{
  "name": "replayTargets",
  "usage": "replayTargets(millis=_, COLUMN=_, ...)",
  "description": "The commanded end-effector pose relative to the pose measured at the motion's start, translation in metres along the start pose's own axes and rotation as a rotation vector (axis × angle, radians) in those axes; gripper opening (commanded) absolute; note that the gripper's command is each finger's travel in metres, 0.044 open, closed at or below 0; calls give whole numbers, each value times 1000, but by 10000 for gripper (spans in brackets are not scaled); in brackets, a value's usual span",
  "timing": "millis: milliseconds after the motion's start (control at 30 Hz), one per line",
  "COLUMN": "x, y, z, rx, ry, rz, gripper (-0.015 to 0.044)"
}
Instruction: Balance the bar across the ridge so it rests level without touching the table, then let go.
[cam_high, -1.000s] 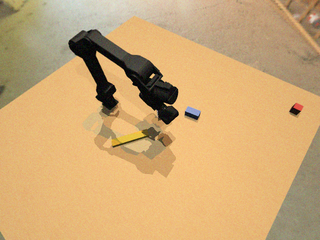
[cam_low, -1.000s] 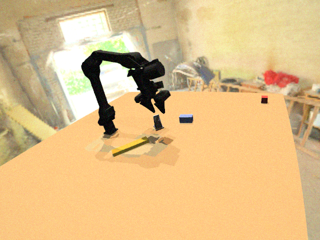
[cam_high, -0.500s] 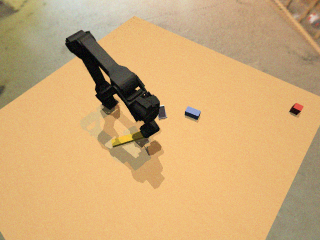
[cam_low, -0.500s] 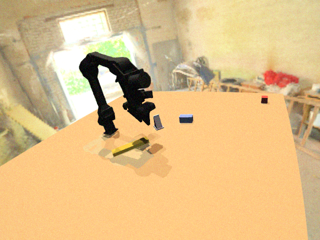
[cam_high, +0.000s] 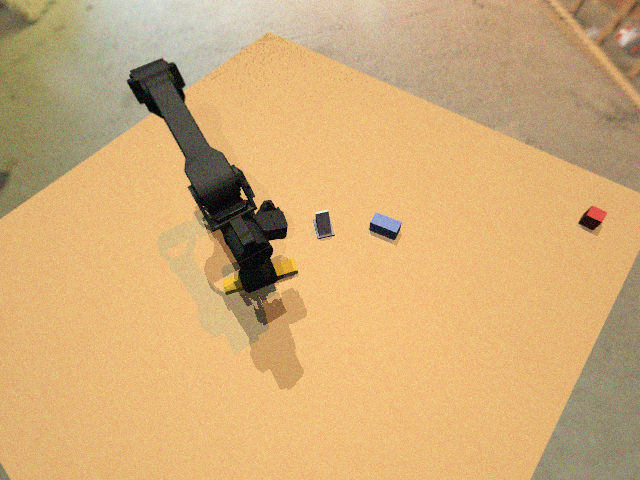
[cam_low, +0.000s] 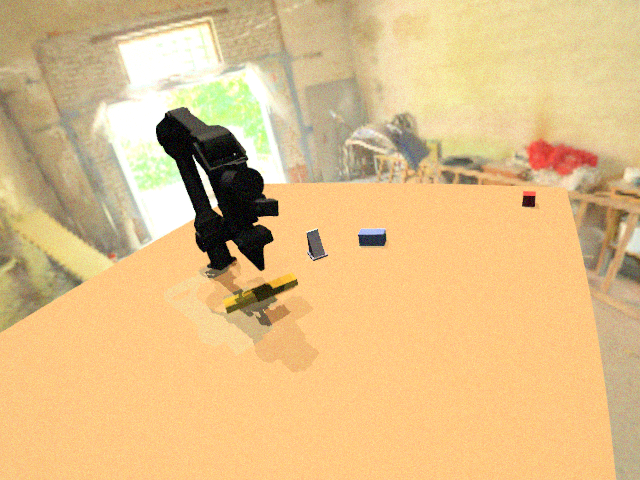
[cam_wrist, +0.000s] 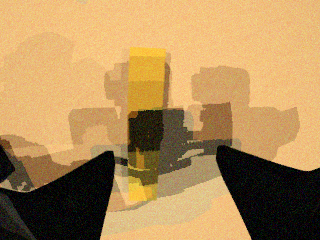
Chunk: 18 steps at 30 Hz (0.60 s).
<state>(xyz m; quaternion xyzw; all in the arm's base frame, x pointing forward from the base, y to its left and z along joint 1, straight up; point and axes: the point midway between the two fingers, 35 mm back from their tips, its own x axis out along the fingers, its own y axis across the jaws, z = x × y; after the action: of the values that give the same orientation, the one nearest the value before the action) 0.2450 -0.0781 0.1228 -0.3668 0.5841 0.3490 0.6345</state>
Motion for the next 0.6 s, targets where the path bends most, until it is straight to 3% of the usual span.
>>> replayTargets(millis=0, x=2, y=6, z=-18, rx=30, ry=26, rz=17, gripper=315)
replayTargets(millis=300, x=8, y=13, z=-38, rx=71, ry=49, rz=36, gripper=315)
replayTargets(millis=567, x=48, y=15, z=-40, rx=71, ry=49, rz=36, gripper=315)
